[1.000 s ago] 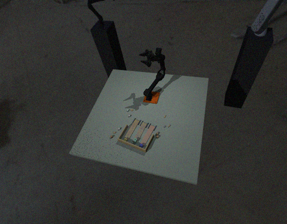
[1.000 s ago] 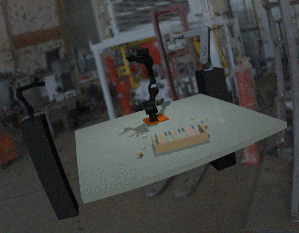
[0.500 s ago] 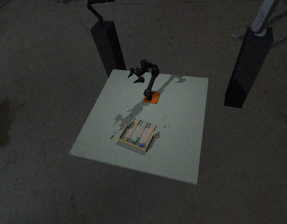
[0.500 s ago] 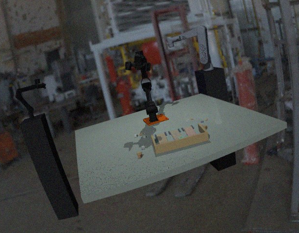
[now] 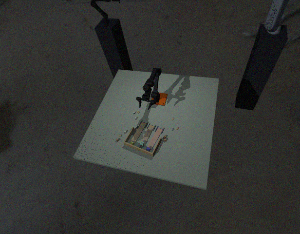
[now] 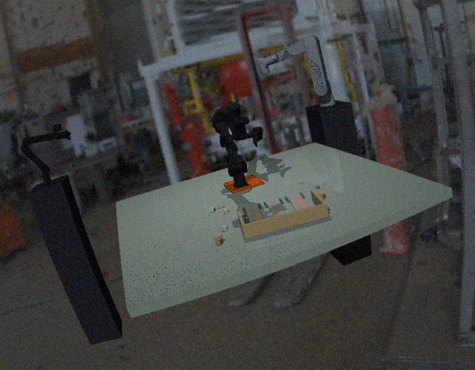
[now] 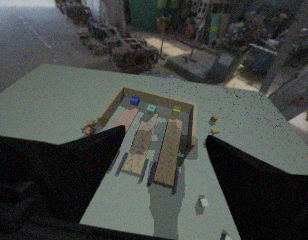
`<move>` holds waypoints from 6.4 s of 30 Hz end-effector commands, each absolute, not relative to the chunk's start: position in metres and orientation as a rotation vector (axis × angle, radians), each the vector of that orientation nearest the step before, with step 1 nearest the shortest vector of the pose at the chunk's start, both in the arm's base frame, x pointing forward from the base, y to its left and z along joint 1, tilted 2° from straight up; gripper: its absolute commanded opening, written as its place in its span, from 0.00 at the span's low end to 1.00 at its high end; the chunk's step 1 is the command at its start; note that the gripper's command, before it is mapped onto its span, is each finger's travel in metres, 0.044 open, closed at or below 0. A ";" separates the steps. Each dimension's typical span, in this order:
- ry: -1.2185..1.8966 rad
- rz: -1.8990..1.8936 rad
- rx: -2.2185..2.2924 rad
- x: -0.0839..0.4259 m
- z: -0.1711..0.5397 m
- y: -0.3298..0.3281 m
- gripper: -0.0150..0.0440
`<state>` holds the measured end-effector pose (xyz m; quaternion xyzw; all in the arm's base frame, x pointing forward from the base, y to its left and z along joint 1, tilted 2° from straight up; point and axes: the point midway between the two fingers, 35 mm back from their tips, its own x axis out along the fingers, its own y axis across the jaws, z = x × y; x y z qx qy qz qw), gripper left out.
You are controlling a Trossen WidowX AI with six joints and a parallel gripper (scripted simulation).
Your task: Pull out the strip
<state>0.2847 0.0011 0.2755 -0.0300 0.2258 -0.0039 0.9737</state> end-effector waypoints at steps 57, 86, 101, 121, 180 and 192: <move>1.505 -0.069 0.101 0.363 0.102 0.055 0.25; 1.505 -0.070 0.100 0.367 0.054 0.054 0.25; 1.505 -0.070 0.100 0.367 0.050 0.054 0.25; 1.505 -0.070 0.100 0.367 0.049 0.054 0.25; 1.507 -0.069 0.101 0.344 0.043 0.058 0.25; 1.509 -0.069 0.101 0.327 0.041 0.060 0.25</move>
